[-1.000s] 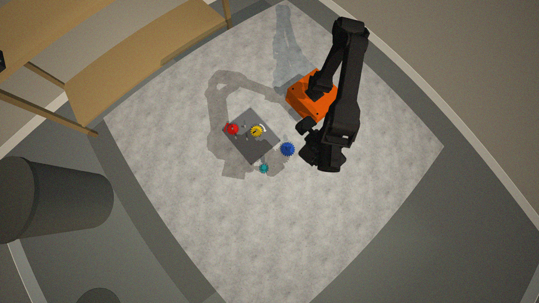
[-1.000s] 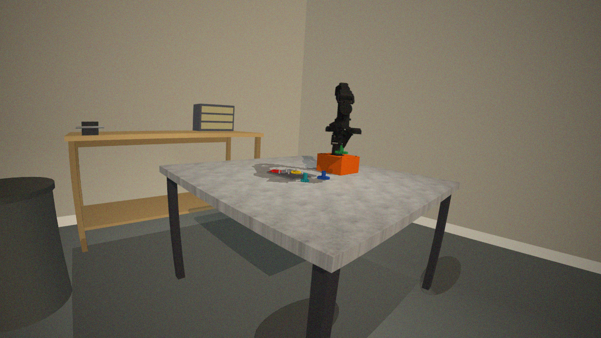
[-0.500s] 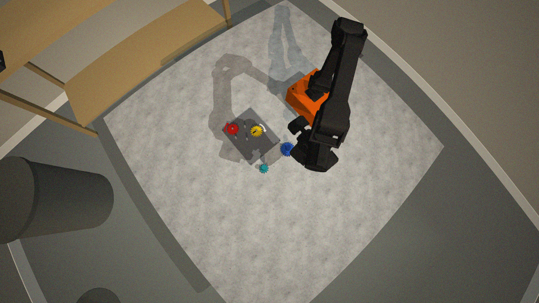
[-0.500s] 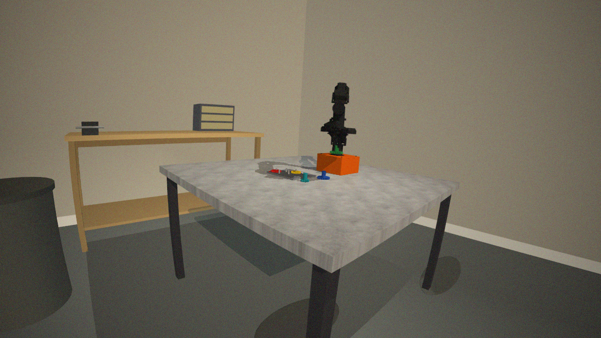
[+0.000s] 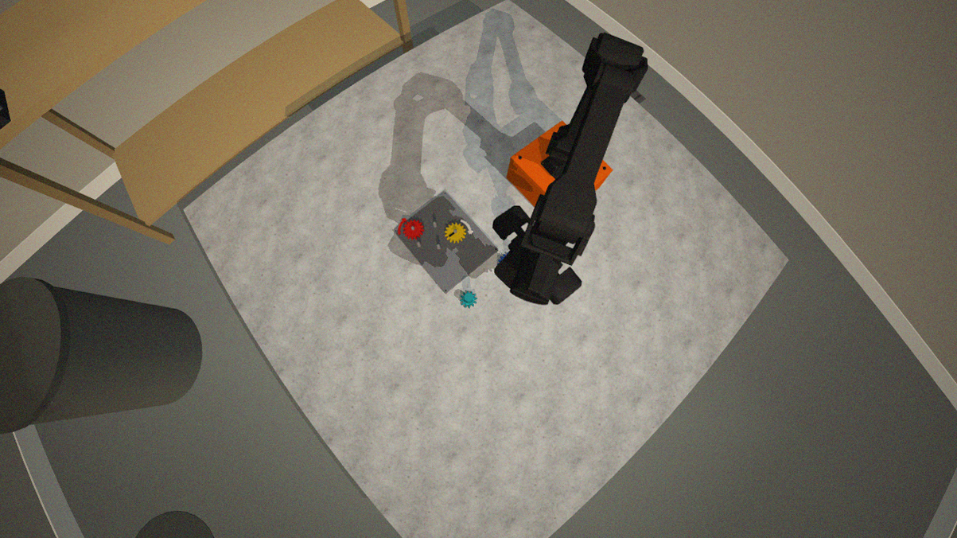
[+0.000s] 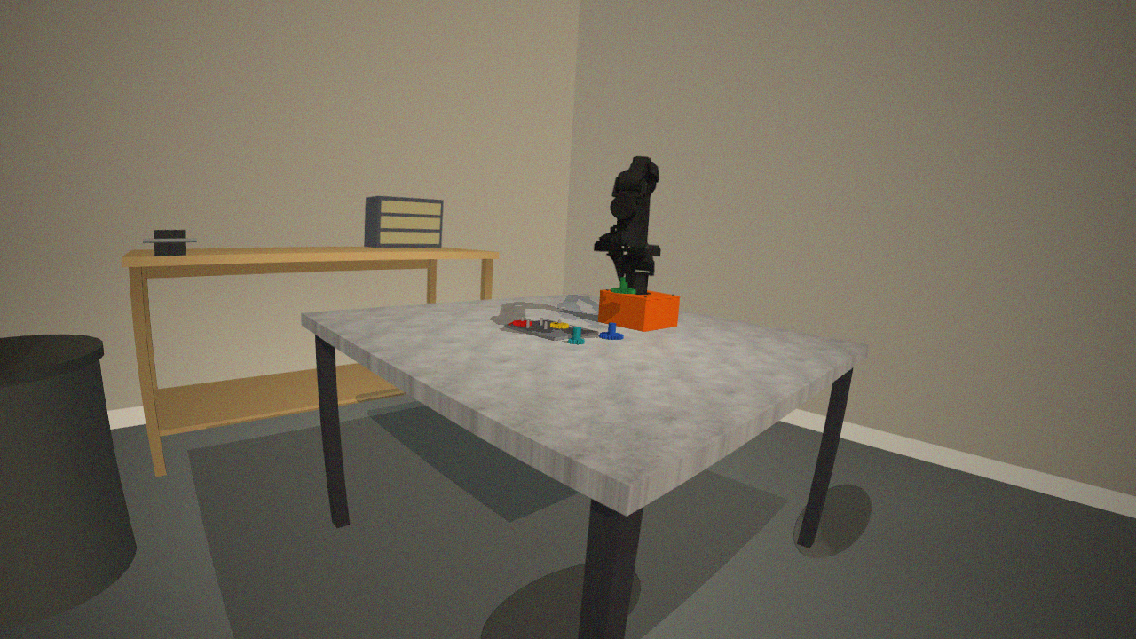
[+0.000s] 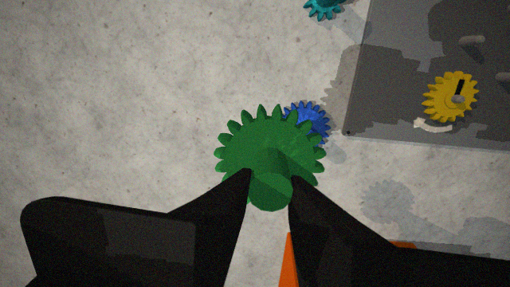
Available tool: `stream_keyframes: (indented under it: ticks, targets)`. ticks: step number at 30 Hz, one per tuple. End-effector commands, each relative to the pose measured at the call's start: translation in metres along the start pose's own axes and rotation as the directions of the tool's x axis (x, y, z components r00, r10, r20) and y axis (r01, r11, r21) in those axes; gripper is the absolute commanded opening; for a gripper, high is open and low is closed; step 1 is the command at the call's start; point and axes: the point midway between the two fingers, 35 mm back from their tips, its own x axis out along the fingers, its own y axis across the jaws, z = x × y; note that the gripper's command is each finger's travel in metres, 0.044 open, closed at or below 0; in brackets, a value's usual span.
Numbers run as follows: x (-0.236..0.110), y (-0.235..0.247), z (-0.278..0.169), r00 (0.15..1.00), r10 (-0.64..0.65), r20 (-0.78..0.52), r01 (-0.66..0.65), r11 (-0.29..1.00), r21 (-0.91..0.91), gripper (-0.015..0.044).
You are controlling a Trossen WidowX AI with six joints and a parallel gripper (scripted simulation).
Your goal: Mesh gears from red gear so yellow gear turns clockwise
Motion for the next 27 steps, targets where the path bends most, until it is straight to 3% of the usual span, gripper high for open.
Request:
stream_keyframes:
  ticks: [1,27]
  targets:
    - [0.005,-0.007,0.007,1.000,-0.005,-0.004,0.005,1.000,-0.003,0.0000]
    - [0.021,-0.055,0.041,1.000,-0.011,-0.004,0.011,1.000,0.000,0.0000]
